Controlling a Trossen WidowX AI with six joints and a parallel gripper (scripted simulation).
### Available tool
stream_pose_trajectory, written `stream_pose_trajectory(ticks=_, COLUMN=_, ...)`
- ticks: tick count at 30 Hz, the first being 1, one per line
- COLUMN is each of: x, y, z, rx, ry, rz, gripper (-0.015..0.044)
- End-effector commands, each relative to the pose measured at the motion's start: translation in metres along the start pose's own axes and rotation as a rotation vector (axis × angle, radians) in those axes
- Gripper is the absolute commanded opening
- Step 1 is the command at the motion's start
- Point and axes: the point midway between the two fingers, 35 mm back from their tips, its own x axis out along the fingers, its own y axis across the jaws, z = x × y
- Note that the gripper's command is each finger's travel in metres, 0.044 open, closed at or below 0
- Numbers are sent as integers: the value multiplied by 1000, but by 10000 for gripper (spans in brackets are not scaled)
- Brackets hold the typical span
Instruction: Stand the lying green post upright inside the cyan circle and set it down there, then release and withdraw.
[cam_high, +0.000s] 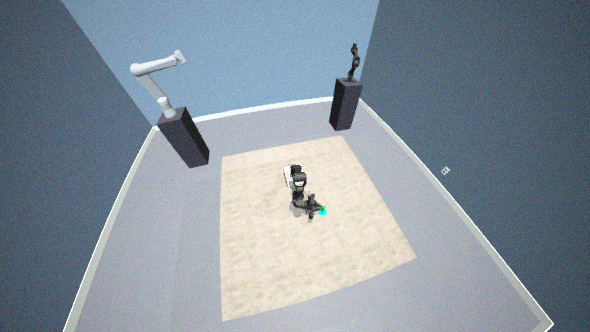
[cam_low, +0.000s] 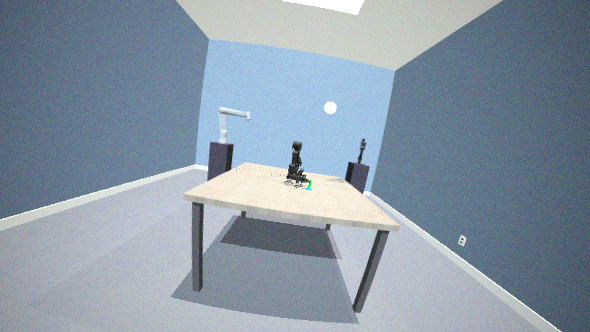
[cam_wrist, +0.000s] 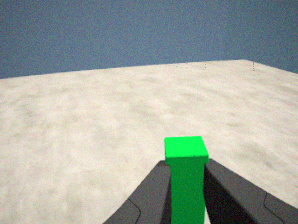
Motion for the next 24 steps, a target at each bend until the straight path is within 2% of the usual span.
stream_pose_trajectory(ticks=1, x=2, y=1, z=-9, rx=-7, ry=6, rz=-1, gripper=23)
stream_pose_trajectory(ticks=11, x=2, y=1, z=-9, rx=-7, ry=6, rz=-1, gripper=23)
stream_pose_trajectory(ticks=24, x=2, y=1, z=-9, rx=-7, ry=6, rz=-1, gripper=364)
